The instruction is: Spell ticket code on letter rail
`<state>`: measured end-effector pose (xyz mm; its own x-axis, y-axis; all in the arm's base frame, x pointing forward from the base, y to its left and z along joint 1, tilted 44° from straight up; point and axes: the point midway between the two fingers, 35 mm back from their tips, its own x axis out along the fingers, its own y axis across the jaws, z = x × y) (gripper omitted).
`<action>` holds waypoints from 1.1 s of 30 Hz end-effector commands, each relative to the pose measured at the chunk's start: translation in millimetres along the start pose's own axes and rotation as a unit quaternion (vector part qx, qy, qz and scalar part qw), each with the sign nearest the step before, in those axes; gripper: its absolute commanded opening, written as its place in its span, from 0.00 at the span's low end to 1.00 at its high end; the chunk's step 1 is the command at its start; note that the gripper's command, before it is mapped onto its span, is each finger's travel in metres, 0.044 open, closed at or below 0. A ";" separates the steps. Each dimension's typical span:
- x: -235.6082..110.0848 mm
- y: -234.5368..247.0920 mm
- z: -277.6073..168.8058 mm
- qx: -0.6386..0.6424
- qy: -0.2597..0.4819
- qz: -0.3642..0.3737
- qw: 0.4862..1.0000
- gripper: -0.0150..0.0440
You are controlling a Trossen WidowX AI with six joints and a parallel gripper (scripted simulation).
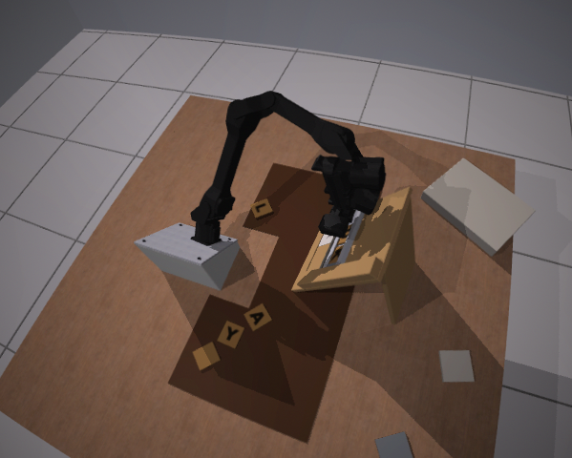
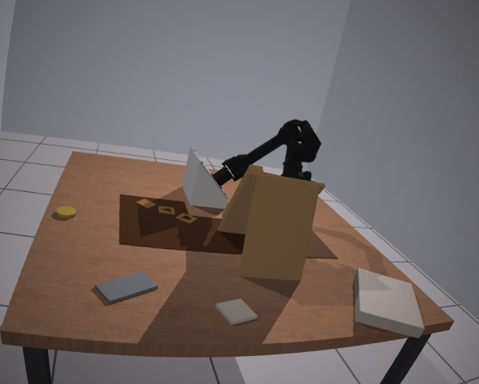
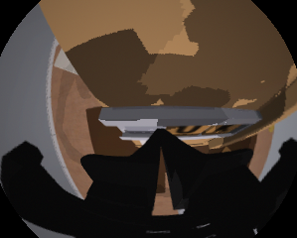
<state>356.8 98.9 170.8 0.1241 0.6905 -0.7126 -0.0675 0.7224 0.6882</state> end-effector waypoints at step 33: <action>2.4 -8.3 1.7 0.002 -0.001 -0.001 1.000 0.25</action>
<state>359.1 95.3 165.0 0.1261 0.6894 -0.7133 -0.0589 0.7230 0.6883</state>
